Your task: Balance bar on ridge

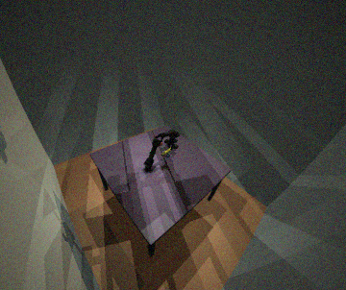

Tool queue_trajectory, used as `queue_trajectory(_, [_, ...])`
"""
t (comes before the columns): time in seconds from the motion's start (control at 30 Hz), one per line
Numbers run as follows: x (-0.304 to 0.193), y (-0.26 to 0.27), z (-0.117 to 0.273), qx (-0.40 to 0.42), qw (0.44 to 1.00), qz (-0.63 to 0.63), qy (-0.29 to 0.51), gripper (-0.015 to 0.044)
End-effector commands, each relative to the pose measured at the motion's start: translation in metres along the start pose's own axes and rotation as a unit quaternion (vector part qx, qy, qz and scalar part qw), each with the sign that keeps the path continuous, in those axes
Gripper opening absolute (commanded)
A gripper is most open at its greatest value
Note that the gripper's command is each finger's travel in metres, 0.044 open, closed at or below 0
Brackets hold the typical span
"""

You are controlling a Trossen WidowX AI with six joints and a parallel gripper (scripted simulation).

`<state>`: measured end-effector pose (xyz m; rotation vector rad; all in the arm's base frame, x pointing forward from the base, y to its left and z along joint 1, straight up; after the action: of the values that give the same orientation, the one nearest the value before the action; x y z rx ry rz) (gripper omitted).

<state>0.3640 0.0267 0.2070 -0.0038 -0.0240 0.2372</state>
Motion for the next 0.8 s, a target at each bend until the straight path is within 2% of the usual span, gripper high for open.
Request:
queue_trajectory(0.0, [0.004,0.001,0.001,0.001,1.000,-0.016,-0.004,0.0000])
queue_trajectory(0.77, [0.005,-0.002,-0.035,0.001,1.000,-0.017,-0.004,0.0000])
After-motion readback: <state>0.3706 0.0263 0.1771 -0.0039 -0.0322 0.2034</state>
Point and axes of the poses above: the point midway between the two fingers, 35 mm back from their tips, its own z axis back along the fingers, its own y axis across the jaws, x = y × z, the point moved 5 cm from there along z, back along the fingers, and after that the axes turned 7 degrees about z, right-handed, at the moved point
